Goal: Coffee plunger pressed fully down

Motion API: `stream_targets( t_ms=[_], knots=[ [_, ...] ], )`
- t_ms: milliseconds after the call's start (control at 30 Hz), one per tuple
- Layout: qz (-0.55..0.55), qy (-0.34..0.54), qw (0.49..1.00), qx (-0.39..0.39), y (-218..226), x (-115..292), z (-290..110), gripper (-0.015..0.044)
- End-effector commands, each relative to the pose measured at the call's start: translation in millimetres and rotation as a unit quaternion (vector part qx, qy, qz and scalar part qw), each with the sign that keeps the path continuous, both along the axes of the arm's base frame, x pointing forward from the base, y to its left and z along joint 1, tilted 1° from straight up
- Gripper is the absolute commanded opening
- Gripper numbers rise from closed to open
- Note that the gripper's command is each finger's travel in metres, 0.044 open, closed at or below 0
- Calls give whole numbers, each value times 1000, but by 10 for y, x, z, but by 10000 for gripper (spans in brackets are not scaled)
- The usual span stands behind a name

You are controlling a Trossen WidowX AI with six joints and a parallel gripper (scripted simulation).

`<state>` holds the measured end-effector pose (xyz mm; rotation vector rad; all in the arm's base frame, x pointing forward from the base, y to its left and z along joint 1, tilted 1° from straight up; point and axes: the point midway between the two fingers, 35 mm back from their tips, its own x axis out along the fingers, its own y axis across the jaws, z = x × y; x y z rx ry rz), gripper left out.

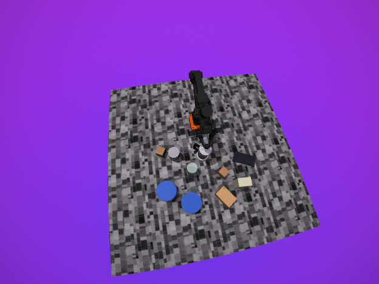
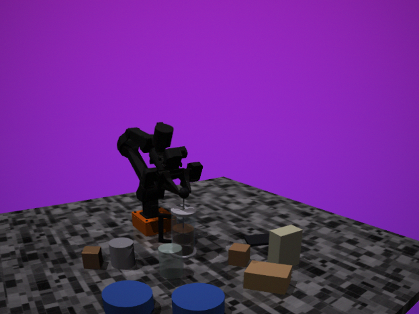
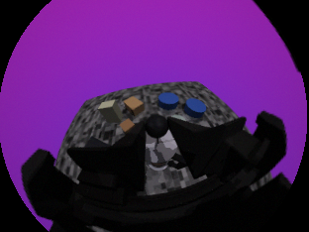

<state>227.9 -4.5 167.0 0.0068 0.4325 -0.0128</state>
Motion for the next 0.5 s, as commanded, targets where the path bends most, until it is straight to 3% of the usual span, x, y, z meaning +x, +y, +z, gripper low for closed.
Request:
stream_targets(
  t_ms=[0, 467],
  knots=[
    [-2, 35, 999, 3, 1, -3, -221, 126],
    [-2, 35, 999, 3, 1, 48, -202, 126]
  ],
)
